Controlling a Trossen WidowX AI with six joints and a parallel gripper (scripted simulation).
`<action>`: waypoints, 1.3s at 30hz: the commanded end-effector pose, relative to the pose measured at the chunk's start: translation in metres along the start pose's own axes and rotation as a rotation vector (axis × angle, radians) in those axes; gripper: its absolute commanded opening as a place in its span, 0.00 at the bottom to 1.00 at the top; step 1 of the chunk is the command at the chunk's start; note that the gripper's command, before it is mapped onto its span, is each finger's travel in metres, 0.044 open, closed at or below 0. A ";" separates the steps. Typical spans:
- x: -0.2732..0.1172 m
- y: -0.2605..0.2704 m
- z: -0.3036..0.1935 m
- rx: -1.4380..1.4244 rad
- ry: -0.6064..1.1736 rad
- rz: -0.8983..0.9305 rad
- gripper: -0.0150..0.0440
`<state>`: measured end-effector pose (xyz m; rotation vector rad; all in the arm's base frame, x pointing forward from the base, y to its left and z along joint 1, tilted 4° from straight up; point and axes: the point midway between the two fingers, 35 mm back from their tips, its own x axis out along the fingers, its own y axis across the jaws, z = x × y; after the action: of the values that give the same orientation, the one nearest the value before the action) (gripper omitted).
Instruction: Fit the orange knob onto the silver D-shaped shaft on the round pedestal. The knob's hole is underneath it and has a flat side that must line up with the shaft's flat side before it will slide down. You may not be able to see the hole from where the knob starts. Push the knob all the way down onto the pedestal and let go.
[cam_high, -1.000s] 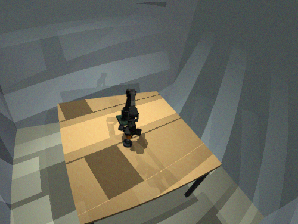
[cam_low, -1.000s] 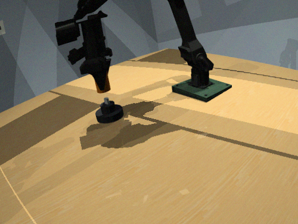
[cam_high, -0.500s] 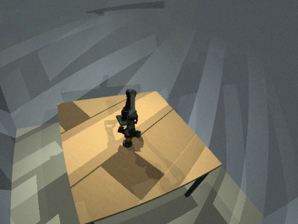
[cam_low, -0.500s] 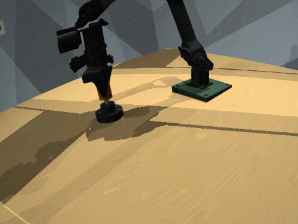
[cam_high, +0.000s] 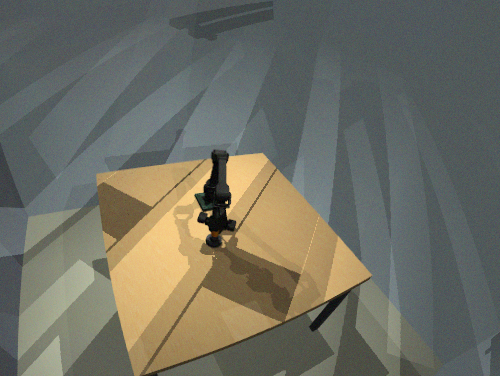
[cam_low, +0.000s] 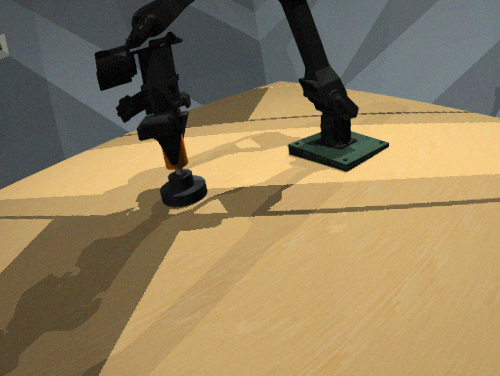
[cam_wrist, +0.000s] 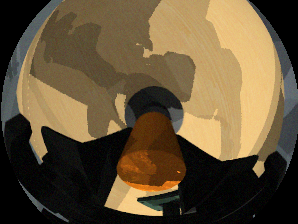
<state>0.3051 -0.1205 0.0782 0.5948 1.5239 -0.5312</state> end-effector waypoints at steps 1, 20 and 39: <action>0.000 0.000 0.000 -0.002 -0.002 -0.003 0.25; -0.004 -0.001 -0.001 -0.002 -0.002 -0.003 0.25; -0.001 -0.001 0.000 -0.212 -0.002 -0.003 0.25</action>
<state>0.3056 -0.1207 0.0801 0.4379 1.5553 -0.3714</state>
